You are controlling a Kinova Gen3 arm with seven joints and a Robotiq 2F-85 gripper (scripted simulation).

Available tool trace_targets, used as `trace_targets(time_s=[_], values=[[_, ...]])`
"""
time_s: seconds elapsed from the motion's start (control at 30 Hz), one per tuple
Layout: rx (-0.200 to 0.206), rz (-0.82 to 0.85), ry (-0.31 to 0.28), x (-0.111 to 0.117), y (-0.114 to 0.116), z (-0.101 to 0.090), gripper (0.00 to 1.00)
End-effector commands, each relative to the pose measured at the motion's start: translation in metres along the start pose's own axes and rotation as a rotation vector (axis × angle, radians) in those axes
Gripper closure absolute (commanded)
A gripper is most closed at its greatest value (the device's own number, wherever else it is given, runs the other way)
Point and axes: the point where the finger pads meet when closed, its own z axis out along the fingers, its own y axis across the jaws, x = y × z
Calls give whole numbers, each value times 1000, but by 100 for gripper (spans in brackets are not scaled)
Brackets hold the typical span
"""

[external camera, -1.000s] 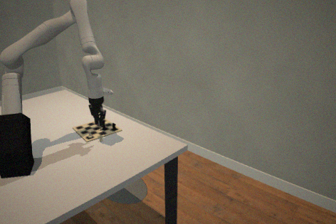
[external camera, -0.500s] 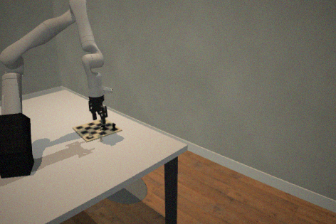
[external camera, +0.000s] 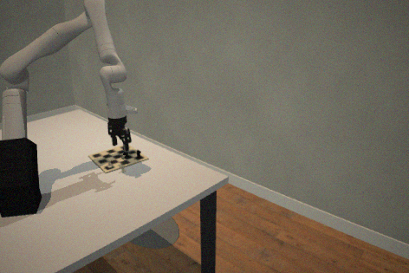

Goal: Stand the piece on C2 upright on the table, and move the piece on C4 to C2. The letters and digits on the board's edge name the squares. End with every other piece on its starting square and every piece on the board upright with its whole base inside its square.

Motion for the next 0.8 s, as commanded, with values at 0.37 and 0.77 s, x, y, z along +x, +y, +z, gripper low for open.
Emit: trace_targets(time_s=[0.37, 0.77], values=[[-2, 45, 0, 3, -2, -1, 0], [-6, 170, -2, 11, -10, 0, 0]])
